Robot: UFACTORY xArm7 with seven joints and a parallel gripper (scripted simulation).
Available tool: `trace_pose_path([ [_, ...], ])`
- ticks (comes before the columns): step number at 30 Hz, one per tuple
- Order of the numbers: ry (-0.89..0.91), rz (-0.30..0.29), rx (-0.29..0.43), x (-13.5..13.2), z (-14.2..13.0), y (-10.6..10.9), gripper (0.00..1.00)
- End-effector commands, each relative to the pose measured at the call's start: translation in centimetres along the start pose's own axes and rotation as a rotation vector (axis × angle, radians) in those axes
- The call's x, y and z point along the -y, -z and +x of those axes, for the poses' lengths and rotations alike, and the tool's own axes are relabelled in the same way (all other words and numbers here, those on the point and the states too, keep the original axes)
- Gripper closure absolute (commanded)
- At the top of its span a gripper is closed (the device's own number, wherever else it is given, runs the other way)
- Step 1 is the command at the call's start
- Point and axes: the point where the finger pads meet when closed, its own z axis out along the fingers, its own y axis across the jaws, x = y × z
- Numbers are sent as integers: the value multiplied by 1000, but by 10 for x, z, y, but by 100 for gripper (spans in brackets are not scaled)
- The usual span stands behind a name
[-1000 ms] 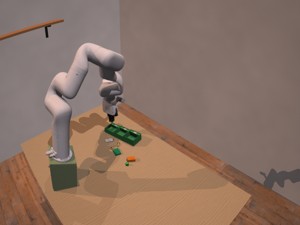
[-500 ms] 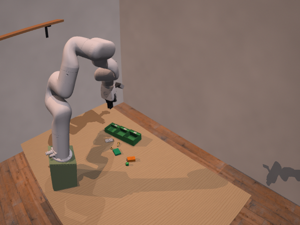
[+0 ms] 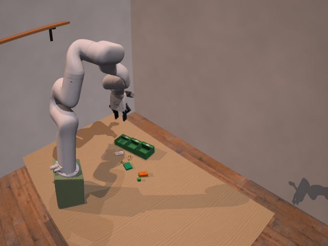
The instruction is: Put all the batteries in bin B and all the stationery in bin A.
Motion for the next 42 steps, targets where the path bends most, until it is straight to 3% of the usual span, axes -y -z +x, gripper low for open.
trace_pose_path([
  [1, 157, 6, -7, -19, -23, -17, 44],
  [8, 390, -4, 2, -49, -64, -47, 44],
  [10, 390, -4, 2, -49, -64, -47, 44],
  [11, 486, -4, 3, -53, -70, -51, 44],
  [24, 898, 6, -10, -109, -145, -107, 44],
  [29, 898, 6, -10, -122, -162, -119, 44],
  [42, 898, 6, -10, -122, -162, -119, 44],
])
